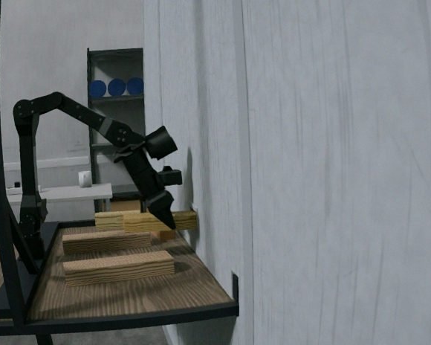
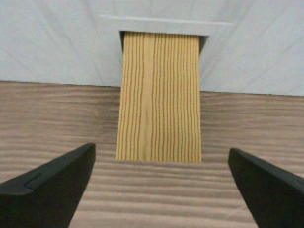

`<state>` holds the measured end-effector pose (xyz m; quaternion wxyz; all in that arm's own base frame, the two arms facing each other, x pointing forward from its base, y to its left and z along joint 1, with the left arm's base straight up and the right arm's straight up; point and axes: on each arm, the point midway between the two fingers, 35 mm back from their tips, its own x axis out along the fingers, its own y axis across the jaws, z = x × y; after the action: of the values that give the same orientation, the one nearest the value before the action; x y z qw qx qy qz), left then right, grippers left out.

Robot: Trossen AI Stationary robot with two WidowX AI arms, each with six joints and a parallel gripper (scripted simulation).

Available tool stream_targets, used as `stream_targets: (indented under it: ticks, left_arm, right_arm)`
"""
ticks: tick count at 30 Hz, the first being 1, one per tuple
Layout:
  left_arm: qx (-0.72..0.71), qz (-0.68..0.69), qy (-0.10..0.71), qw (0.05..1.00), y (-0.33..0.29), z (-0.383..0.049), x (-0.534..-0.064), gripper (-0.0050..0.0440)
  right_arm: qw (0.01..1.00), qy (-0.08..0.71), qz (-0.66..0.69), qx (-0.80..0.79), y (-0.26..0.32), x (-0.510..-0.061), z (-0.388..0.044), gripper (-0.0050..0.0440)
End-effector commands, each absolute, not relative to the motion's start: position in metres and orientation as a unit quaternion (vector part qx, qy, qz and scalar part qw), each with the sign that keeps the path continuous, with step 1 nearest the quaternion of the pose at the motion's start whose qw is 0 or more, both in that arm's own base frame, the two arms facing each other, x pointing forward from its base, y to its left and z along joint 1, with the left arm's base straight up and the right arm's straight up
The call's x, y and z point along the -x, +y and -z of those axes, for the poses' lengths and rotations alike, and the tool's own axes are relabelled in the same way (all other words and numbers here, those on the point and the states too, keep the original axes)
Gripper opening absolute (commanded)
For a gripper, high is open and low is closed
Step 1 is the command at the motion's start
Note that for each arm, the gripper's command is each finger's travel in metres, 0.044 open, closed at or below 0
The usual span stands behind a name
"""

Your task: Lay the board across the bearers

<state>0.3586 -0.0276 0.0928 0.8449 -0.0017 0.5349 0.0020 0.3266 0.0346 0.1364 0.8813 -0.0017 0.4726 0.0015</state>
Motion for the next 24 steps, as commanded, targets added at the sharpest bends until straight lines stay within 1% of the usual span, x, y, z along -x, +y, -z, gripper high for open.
stream_targets:
  ticks: [1,12,24]
  left_arm:
    - [0.003,-0.001,0.521,0.853,-0.028,-0.103,-0.358,0.0267]
    - [0.004,-0.001,0.523,0.853,-0.029,-0.102,-0.346,0.0267]
    - [0.003,-0.002,0.524,0.852,-0.028,-0.101,-0.308,0.0267]
  right_arm:
    - [0.893,0.449,0.002,-0.005,0.034,-0.330,-0.159,0.0400]
    - [0.893,0.450,0.001,-0.004,0.034,-0.330,-0.158,0.0400]
    - [0.893,0.450,0.001,-0.004,0.034,-0.330,-0.158,0.0400]
